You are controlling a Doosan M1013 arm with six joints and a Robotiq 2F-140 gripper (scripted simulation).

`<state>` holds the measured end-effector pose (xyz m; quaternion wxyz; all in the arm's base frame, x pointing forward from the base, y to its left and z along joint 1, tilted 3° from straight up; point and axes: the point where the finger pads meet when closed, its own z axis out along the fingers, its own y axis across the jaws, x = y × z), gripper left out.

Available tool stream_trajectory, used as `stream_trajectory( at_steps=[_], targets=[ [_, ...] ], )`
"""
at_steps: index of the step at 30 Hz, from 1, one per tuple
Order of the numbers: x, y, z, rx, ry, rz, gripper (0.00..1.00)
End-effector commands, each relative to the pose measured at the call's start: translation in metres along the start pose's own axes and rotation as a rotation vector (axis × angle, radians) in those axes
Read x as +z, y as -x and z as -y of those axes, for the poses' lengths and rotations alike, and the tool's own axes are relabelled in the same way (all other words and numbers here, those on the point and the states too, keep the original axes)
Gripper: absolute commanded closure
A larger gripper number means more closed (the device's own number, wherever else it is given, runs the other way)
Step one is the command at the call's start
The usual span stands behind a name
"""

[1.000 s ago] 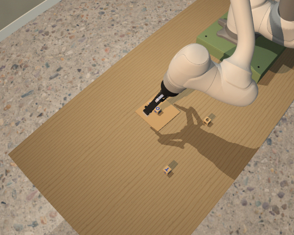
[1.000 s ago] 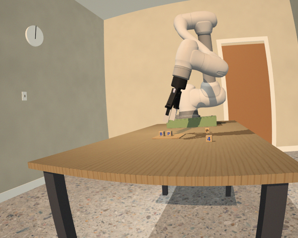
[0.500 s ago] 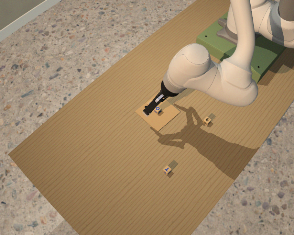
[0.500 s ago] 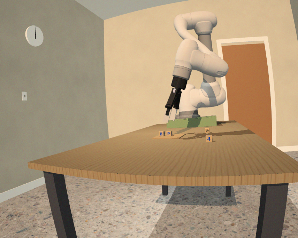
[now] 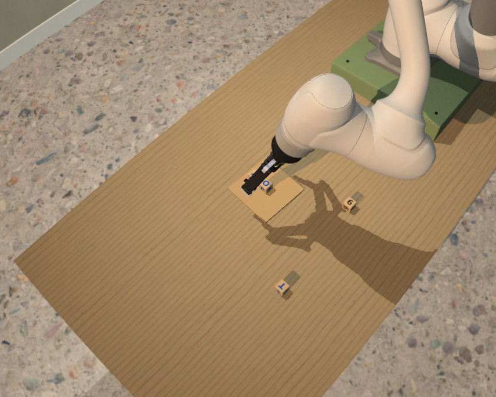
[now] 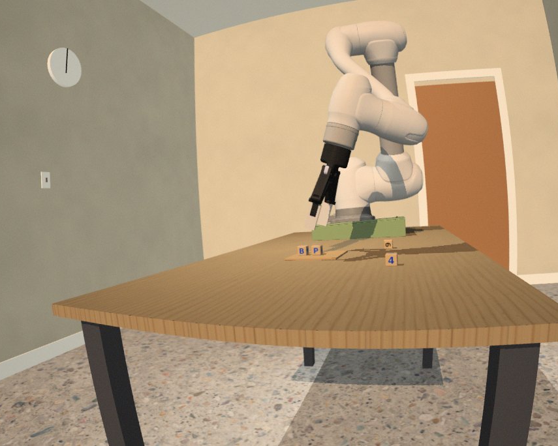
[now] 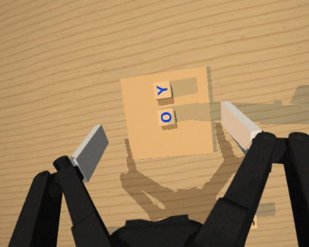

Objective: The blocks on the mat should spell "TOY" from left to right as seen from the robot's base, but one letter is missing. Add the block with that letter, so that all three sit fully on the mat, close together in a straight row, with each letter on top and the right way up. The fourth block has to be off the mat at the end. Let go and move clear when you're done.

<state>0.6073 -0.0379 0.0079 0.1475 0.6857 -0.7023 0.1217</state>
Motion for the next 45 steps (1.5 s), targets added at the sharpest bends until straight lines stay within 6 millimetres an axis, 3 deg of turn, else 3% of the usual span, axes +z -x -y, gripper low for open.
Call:
stream_trajectory(
  at_steps=[1, 41, 45],
  targets=[
    [0.003, 0.003, -0.005, -0.006, 0.005, -0.002, 0.0],
    [0.003, 0.002, -0.005, -0.006, 0.005, -0.002, 0.0],
    [0.011, -0.02, -0.006, -0.006, 0.005, -0.002, 0.0]
  ],
)
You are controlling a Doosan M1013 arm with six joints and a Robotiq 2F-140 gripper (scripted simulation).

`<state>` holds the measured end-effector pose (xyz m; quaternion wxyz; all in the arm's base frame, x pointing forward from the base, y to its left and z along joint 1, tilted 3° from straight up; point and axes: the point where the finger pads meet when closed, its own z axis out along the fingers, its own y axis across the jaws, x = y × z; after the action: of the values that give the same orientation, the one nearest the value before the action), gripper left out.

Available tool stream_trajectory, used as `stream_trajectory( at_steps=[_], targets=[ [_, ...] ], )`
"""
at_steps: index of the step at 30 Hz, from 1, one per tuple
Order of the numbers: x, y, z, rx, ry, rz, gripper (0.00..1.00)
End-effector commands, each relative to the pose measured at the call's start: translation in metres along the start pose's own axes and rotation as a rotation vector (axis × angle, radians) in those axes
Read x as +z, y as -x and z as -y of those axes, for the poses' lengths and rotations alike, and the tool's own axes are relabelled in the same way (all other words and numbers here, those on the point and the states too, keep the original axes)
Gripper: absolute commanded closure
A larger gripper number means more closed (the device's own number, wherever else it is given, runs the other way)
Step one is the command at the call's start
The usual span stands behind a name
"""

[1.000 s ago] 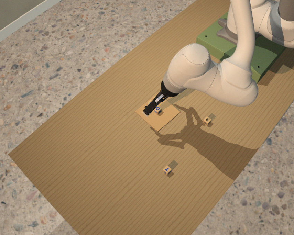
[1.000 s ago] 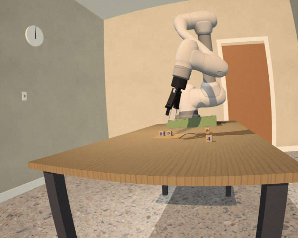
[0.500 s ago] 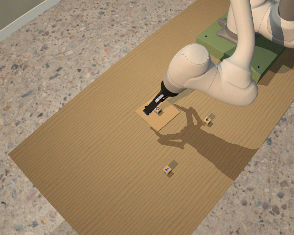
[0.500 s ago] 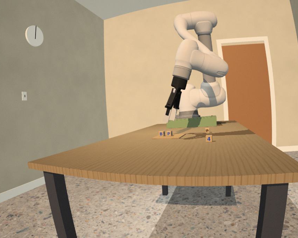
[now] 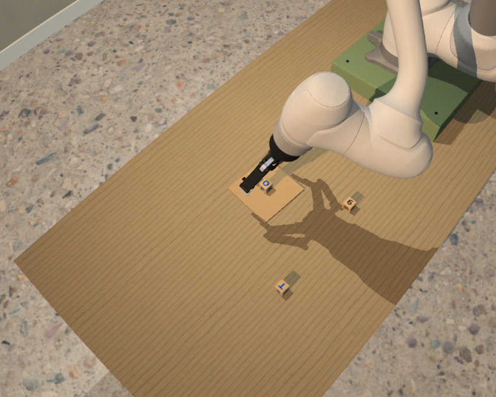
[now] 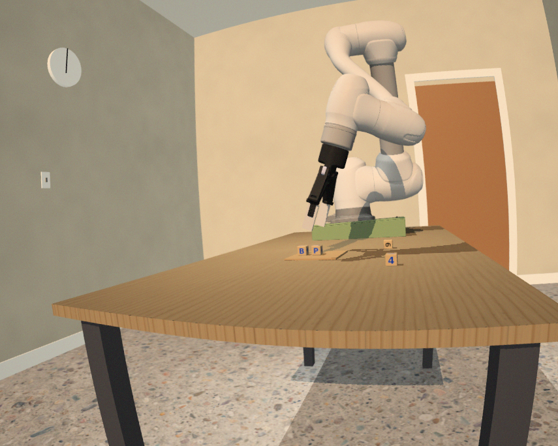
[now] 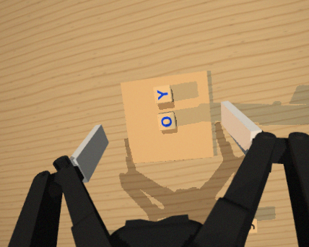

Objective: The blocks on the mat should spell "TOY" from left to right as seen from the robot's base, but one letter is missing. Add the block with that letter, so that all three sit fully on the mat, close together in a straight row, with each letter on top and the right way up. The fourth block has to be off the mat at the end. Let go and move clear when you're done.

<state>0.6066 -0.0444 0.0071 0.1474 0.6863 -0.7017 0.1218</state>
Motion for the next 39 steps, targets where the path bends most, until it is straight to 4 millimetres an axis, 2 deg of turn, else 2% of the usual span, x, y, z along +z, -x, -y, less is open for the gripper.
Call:
stream_trajectory(
  at_steps=[1, 6, 39],
  targets=[
    [0.0107, -0.0209, -0.0064, -0.004, 0.005, -0.002, 0.0],
    [0.0136, -0.0286, -0.0073, -0.004, 0.005, -0.002, 0.0],
    [0.0136, -0.0286, -0.0073, -0.004, 0.005, -0.002, 0.0]
  ],
)
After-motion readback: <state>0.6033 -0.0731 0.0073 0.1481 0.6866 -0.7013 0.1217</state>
